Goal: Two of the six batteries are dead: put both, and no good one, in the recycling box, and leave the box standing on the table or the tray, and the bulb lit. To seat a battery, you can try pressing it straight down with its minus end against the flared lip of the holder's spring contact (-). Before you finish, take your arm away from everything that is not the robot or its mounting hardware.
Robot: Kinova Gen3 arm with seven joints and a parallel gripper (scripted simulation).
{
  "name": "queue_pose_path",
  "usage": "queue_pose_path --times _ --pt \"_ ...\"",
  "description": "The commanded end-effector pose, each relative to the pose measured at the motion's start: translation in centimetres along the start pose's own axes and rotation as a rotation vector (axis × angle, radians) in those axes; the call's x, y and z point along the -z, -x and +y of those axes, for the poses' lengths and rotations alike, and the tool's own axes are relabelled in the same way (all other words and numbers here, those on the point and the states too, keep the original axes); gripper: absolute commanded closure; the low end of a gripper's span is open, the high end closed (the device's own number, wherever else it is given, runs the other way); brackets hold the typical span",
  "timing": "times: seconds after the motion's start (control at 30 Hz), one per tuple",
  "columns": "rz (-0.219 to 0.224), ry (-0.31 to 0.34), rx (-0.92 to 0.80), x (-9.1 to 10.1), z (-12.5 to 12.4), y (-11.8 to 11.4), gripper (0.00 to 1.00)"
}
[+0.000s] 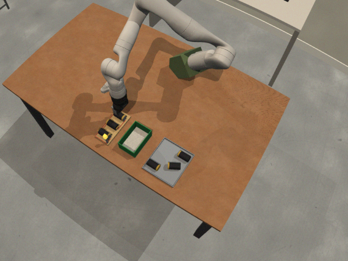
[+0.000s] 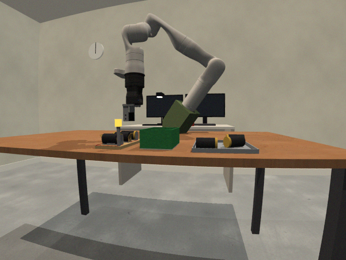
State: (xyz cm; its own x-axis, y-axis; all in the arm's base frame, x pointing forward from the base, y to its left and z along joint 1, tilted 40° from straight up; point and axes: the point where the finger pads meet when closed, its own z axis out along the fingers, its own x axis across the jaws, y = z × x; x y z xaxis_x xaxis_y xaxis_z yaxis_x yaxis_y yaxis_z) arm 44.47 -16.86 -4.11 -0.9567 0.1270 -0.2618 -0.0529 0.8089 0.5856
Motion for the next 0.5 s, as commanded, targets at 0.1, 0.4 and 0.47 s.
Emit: queue_pose_path --times 0.1,0.4,0.47 --pt "-0.001 -0.001 0.0 0.1 0.0 0.0 0.1" --pt "-0.001 -0.001 0.0 0.5 0.0 0.0 0.1" --pt "-0.001 -0.001 0.0 1.5 0.0 0.0 0.1"
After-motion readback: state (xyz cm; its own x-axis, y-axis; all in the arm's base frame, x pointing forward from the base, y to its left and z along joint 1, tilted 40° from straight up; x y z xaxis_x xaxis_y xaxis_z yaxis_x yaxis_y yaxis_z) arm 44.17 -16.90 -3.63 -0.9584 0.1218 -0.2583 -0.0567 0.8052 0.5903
